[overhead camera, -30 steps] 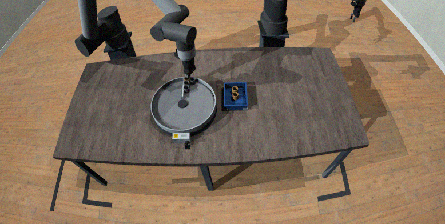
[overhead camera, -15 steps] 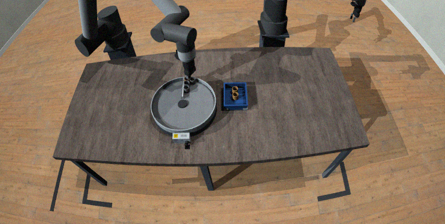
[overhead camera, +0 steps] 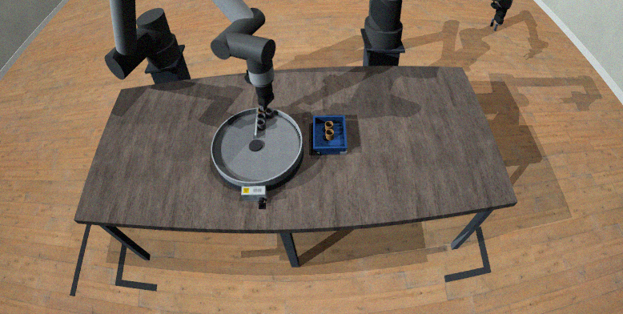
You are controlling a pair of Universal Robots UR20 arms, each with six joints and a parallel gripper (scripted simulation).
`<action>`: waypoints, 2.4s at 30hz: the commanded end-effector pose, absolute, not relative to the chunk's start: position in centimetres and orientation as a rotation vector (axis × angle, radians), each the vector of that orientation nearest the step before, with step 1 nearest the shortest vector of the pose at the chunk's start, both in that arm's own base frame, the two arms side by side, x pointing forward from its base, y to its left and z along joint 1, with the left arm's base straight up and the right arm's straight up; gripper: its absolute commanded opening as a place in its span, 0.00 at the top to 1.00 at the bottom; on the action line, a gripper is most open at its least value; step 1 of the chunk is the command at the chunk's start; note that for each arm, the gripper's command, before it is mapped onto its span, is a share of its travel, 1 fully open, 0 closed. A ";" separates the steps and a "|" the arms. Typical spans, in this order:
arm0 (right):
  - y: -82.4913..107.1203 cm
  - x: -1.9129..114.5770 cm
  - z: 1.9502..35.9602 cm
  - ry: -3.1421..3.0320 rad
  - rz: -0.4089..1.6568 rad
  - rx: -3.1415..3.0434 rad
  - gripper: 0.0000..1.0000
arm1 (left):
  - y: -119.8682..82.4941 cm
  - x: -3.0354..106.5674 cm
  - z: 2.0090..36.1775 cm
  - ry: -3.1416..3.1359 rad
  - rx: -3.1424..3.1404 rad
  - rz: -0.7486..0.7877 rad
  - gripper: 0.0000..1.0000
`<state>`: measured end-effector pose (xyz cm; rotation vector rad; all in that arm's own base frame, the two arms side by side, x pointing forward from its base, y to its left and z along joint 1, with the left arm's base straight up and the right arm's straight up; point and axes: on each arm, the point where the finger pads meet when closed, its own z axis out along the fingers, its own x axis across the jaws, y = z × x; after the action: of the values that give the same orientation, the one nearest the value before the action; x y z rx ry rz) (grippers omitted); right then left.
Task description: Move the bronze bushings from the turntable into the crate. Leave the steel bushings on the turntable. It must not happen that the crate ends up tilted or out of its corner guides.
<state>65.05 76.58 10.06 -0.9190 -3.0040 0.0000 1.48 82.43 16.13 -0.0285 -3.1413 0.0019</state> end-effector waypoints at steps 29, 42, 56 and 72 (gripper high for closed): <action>76.6 65.1 10.1 -3.004 -0.002 -0.919 1.00 | 82.5 1.5 16.2 -3.141 -0.028 0.000 0.00; 76.6 65.1 10.1 -3.004 -0.002 -0.919 1.00 | 82.5 1.5 16.2 -3.141 -0.028 0.000 0.00; 76.6 65.1 10.1 -3.004 -0.002 -0.919 1.00 | 82.5 1.5 16.2 -3.141 -0.028 0.000 0.00; 76.6 65.1 14.4 -3.004 -0.002 -0.919 1.00 | 82.5 1.5 16.2 -3.141 -0.028 0.000 0.00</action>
<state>65.05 76.57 12.94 -0.9190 -3.0041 0.0000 1.48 82.43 16.13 -0.0285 -3.1413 0.0019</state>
